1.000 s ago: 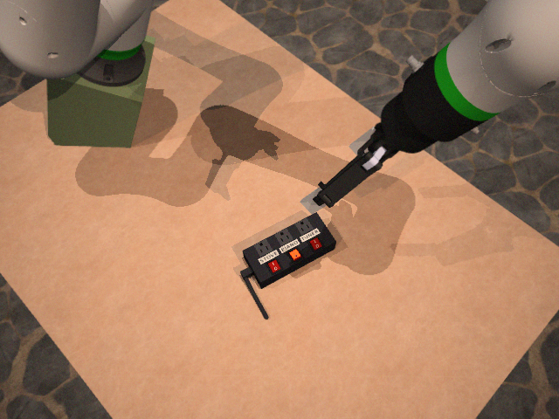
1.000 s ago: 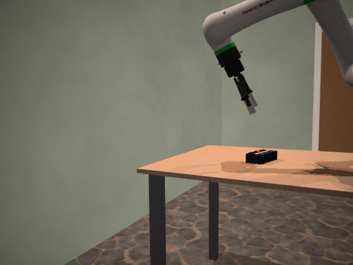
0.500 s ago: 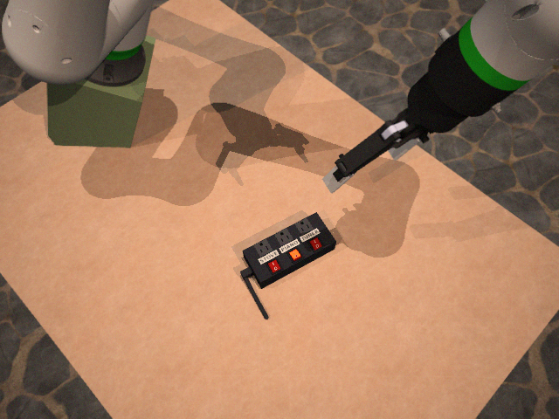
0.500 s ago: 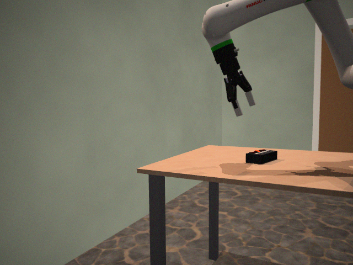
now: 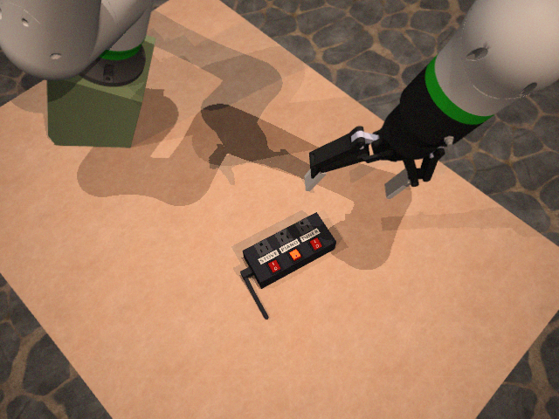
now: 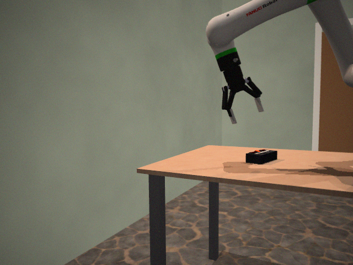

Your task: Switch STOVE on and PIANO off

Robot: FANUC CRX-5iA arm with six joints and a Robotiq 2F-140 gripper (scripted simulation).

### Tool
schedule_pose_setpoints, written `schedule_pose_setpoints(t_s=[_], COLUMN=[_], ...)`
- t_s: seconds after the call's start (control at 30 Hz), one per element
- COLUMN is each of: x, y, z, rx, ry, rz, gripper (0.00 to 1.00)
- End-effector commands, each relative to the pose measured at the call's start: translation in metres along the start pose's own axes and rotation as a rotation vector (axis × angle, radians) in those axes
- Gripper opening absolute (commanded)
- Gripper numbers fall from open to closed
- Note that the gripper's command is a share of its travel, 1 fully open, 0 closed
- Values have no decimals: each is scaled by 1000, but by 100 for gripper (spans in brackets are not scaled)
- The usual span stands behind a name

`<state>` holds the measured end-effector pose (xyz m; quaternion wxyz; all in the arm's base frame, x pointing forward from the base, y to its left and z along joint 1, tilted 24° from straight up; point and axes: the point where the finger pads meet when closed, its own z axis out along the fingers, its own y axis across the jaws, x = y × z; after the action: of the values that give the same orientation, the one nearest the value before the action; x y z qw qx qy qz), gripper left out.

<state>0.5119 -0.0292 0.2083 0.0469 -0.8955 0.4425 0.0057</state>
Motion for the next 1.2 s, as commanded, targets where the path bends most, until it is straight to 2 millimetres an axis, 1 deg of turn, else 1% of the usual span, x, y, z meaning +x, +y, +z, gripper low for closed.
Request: schedule_pose_setpoints(t_s=[0.0, 0.03, 0.07, 0.1, 0.13, 0.2, 0.23, 0.27, 0.3, 0.37, 0.4, 0.43, 0.47, 0.5, 0.53, 0.57, 0.6, 0.63, 0.67, 0.7, 0.73, 0.77, 0.8, 0.83, 0.87, 0.93, 1.03, 1.07, 1.17], x=[7, 7, 10, 10, 14, 14, 17, 17, 20, 20, 23, 23, 25, 25, 28, 28, 31, 31, 33, 33, 35, 35, 37, 37, 39, 39, 44, 44, 48], y=[4, 4, 6, 6, 8, 8, 11, 11, 13, 13, 15, 15, 17, 17, 20, 20, 22, 22, 24, 24, 26, 26, 28, 28, 30, 30, 35, 35, 40], z=[13, 13, 19, 19, 25, 25, 31, 31, 37, 37, 42, 42, 47, 47, 52, 52, 56, 56, 60, 60, 64, 64, 68, 68, 72, 72, 81, 81, 88], rx=[21, 21, 30, 30, 38, 38, 46, 46, 53, 53, 59, 59, 66, 66, 71, 71, 77, 77, 81, 81, 86, 86, 90, 90, 93, 93, 102, 102, 108], ry=[-1, -1, -6, -6, -11, -11, -17, -17, -24, -24, -30, -30, -37, -37, -44, -44, -51, -51, -58, -58, -65, -65, -71, -71, -78, -78, -97, -97, -113], rz=[219, 219, 320, 320, 417, 417, 512, 512, 604, 604, 692, 692, 777, 777, 859, 859, 937, 937, 1012, 1012, 1083, 1083, 1150, 1150, 1213, 1213, 1379, 1379, 1510], gripper=[100, 100, 100, 100, 100, 100, 100, 100, 100, 100, 100, 100, 100, 100, 100, 100, 100, 100, 100, 100, 100, 100, 100, 100, 100, 100, 100, 100, 100])
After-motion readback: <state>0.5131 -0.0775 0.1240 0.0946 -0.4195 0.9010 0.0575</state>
